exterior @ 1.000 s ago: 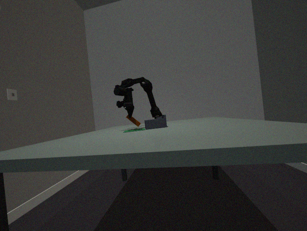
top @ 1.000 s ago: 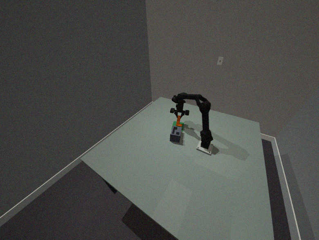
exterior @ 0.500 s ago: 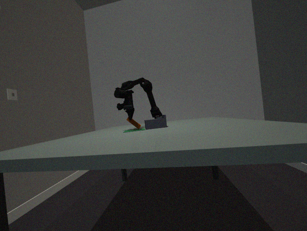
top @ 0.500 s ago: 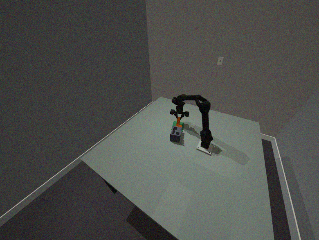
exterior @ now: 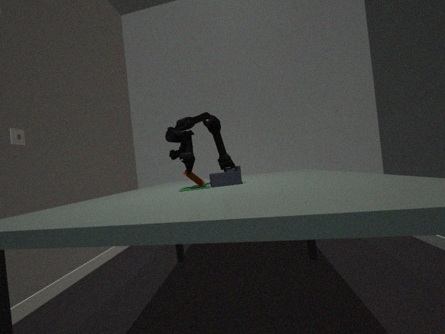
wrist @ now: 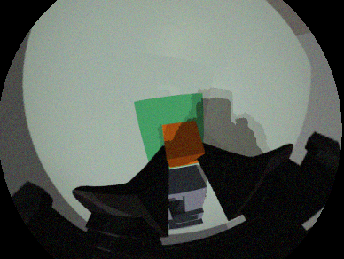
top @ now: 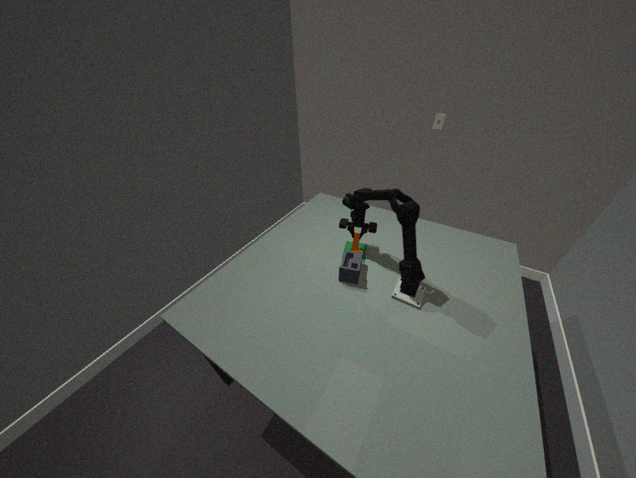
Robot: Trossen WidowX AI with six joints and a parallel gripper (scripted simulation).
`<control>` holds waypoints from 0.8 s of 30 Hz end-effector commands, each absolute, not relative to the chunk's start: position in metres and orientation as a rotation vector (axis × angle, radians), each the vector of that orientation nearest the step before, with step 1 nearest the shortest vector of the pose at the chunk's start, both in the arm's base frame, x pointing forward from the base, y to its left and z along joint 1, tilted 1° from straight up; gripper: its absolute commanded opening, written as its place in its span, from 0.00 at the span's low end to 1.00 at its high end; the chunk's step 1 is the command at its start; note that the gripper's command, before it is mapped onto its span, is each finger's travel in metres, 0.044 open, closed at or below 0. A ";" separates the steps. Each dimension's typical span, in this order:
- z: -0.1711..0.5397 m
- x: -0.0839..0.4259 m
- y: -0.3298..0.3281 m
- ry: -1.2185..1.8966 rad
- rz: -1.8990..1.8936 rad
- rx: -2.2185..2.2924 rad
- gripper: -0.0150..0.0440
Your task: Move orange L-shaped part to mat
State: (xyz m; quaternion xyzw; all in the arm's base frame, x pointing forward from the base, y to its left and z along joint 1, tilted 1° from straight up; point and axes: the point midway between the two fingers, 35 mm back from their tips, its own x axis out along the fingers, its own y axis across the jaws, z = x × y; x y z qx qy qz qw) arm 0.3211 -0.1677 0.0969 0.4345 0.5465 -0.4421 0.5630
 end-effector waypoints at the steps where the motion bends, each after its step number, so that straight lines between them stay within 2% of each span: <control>1: 0.095 0.321 -0.168 1.292 -1.040 1.017 0.25; 2: 0.097 0.321 -0.168 1.287 -1.041 1.023 0.25; 12: 0.099 0.321 -0.168 1.287 -1.041 1.023 0.70; 17: 0.132 0.324 -0.169 1.288 -1.040 1.021 0.92; 21: 0.176 0.322 -0.167 1.291 -1.040 1.018 0.93; 24: 0.184 0.320 -0.166 1.292 -1.040 1.017 0.93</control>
